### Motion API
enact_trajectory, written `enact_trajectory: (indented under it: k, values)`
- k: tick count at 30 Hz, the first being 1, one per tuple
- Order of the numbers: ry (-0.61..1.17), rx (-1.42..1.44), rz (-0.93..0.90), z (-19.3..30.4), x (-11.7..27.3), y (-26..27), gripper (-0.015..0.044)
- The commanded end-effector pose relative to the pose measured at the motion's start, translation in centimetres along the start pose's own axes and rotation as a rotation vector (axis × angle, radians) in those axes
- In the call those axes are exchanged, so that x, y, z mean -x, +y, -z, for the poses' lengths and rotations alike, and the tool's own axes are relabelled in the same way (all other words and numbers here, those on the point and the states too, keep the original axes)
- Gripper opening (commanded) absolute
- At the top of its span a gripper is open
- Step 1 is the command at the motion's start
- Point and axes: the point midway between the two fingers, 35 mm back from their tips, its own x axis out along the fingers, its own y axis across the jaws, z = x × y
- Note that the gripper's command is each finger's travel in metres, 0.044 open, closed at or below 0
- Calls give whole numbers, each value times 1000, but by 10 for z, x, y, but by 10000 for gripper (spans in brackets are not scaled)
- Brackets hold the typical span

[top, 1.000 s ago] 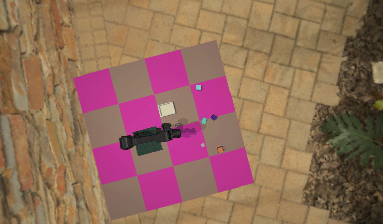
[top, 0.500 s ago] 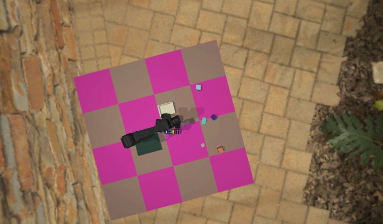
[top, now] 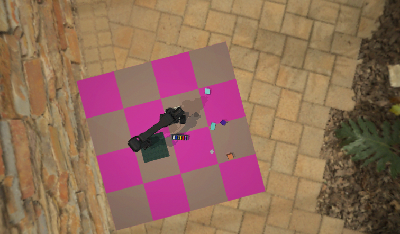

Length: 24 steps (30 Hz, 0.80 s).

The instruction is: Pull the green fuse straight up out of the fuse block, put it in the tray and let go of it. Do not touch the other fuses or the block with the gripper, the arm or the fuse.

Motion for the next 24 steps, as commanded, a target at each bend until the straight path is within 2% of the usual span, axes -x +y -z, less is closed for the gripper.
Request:
enact_trajectory:
  k: [1,6,24]
  values:
    - [5,-4,-4,-15,-2,8,0]
    - [2,-4,-5,-35,-2,21,0]
    - [2,-4,-6,-37,-27,22,0]
